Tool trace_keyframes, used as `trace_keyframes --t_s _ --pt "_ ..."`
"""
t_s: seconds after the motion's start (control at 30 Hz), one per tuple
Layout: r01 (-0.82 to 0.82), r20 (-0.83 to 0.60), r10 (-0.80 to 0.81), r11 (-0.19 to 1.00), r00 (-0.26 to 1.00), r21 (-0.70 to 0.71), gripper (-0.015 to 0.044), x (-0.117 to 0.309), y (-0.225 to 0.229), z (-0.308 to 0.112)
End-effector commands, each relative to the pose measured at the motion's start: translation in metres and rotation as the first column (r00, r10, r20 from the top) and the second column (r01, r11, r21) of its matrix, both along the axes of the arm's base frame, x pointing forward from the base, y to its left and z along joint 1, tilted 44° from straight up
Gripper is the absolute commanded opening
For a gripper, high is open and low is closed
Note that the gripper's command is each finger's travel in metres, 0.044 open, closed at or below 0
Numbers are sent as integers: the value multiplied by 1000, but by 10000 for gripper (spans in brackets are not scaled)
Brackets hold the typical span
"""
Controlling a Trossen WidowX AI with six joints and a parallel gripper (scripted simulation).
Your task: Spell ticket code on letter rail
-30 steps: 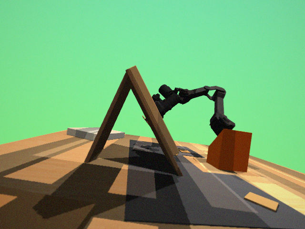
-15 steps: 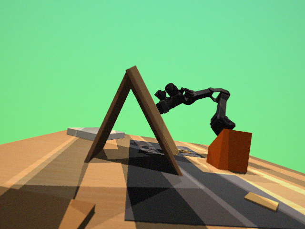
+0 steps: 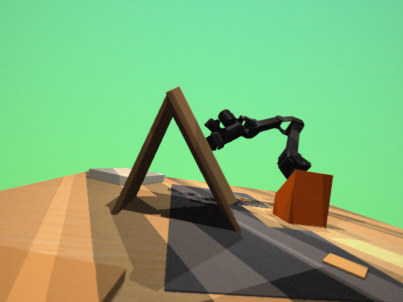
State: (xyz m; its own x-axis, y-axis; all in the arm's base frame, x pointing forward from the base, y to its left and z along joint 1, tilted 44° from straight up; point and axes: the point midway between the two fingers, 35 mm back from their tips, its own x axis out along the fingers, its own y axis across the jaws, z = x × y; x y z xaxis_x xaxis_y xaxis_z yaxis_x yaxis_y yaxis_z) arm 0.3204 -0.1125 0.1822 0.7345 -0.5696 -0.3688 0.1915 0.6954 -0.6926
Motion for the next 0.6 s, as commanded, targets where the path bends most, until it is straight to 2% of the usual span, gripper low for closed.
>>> trace_keyframes --t_s 0.0,0.57 --pt "-6 -4 6 1000 1000 -2 0 0 1 -2" --pt "-6 -4 6 1000 1000 -2 0 1 7 -9"
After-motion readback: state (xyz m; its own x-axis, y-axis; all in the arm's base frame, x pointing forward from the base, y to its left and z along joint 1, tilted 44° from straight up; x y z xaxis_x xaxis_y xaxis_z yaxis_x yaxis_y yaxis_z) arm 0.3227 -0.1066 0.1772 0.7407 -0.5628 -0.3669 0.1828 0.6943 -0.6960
